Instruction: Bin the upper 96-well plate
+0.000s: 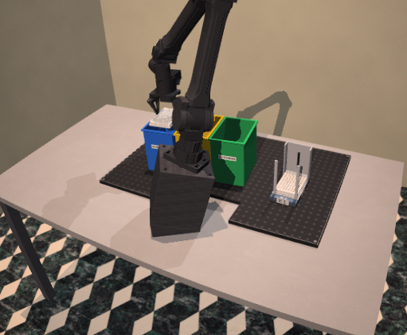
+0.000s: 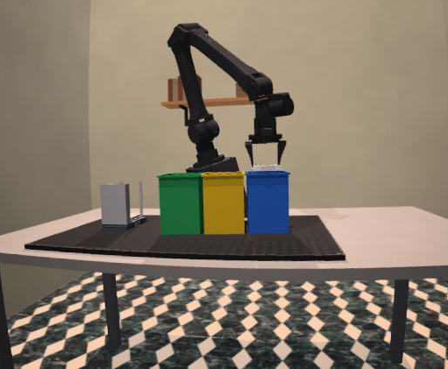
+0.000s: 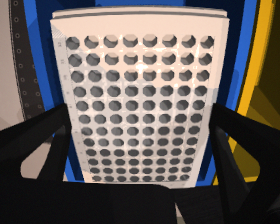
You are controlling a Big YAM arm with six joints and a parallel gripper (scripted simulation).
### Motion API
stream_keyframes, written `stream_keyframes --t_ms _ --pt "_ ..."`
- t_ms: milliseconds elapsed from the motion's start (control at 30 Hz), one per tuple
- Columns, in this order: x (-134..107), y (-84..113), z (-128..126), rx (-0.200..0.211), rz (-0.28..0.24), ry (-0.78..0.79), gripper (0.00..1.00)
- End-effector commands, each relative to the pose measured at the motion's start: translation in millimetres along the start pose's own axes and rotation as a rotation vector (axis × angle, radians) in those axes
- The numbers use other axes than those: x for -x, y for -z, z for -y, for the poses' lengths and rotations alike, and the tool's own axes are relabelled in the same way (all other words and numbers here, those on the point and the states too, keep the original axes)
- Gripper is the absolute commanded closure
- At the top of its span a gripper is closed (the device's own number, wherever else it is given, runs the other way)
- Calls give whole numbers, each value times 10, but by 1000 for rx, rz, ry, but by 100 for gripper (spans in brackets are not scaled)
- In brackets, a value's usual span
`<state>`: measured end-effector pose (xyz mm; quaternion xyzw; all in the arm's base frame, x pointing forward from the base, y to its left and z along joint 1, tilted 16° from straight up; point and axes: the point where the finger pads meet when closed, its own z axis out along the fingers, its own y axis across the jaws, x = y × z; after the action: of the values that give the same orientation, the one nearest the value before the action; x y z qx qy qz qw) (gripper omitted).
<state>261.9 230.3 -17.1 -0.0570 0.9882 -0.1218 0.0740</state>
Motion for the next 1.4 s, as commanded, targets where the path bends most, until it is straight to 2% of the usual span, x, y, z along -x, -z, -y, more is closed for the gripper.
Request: stream_keyframes --t_ms 0,267,1367 --pt "101 -58 -16 5 8 -6 100" --pt "31 -112 30 -6 -4 -6 100" --pt "59 -80 19 2 4 -8 100"
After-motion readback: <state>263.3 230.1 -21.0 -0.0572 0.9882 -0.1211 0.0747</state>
